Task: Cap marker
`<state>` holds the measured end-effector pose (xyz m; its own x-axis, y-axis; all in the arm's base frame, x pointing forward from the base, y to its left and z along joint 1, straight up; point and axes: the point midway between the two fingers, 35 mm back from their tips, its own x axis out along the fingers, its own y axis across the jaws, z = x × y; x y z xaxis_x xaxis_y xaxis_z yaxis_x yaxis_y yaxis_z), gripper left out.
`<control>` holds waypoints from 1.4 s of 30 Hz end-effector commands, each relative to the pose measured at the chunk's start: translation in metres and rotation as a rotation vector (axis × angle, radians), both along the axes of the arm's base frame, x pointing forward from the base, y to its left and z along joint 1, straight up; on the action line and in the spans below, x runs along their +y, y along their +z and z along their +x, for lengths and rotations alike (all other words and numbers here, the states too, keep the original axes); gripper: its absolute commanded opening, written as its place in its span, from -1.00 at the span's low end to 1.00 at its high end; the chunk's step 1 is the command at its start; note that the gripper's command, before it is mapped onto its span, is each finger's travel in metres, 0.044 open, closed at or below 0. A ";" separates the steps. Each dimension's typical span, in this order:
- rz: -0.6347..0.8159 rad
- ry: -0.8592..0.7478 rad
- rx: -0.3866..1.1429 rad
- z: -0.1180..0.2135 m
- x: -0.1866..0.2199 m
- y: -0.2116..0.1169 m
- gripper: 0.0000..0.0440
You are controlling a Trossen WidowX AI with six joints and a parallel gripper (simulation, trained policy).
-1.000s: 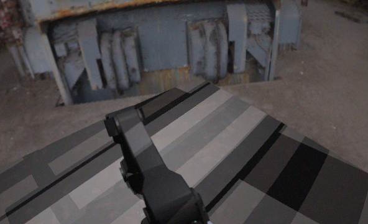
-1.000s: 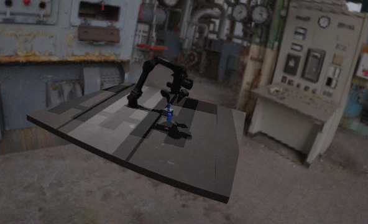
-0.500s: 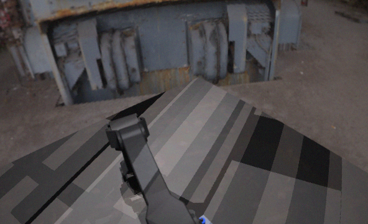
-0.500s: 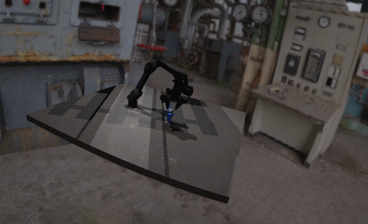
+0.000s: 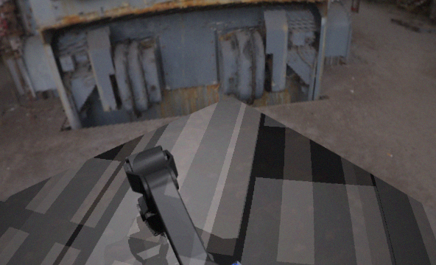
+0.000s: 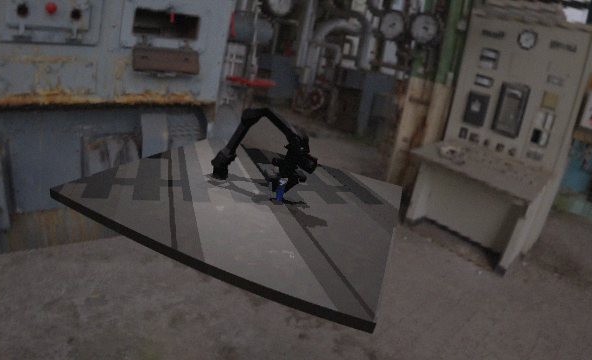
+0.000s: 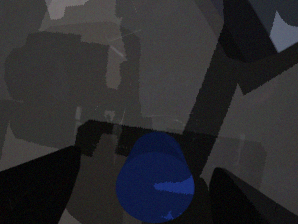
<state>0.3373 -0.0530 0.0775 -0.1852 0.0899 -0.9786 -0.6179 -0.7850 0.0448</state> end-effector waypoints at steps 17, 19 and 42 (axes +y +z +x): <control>-0.059 0.161 -0.062 0.000 0.005 0.002 -0.78; -0.065 0.174 -0.077 0.001 0.006 0.009 -0.82; -0.050 0.311 -0.136 -0.018 0.071 0.081 -0.96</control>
<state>0.3258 0.0069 0.1524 -0.0571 -0.0043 -0.9984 -0.3640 -0.9311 0.0248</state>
